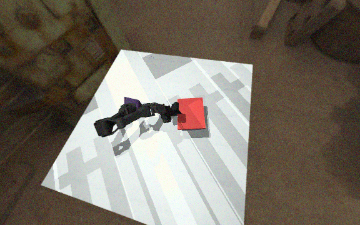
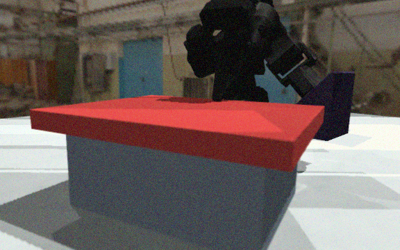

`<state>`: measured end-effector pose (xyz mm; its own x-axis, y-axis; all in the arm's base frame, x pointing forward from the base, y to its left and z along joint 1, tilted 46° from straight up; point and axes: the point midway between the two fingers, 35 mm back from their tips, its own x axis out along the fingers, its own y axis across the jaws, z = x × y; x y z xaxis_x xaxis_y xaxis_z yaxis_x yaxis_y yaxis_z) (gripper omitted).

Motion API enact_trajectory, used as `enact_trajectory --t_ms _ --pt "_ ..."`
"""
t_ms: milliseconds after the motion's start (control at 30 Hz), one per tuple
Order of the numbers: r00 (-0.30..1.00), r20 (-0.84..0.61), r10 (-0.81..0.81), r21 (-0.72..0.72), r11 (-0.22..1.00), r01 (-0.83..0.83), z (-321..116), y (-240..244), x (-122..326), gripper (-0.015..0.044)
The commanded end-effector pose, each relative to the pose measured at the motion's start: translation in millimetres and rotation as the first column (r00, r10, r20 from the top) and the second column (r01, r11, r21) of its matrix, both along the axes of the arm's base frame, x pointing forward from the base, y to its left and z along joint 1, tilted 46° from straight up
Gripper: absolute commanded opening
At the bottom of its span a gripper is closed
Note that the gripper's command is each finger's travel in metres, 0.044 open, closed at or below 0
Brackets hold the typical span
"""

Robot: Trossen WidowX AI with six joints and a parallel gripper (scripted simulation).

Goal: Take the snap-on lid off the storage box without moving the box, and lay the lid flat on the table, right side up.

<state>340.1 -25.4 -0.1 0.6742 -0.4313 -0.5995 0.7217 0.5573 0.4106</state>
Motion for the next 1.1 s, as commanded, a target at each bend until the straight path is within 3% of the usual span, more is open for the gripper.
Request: enact_trajectory --t_ms 0,1067 --pt "1.0 0.004 0.003 0.003 1.0 -0.003 2.1 2.3 0.3 0.0" --pt "1.0 0.004 0.003 0.004 1.0 -0.003 7.0 6.7 -0.2 0.0"
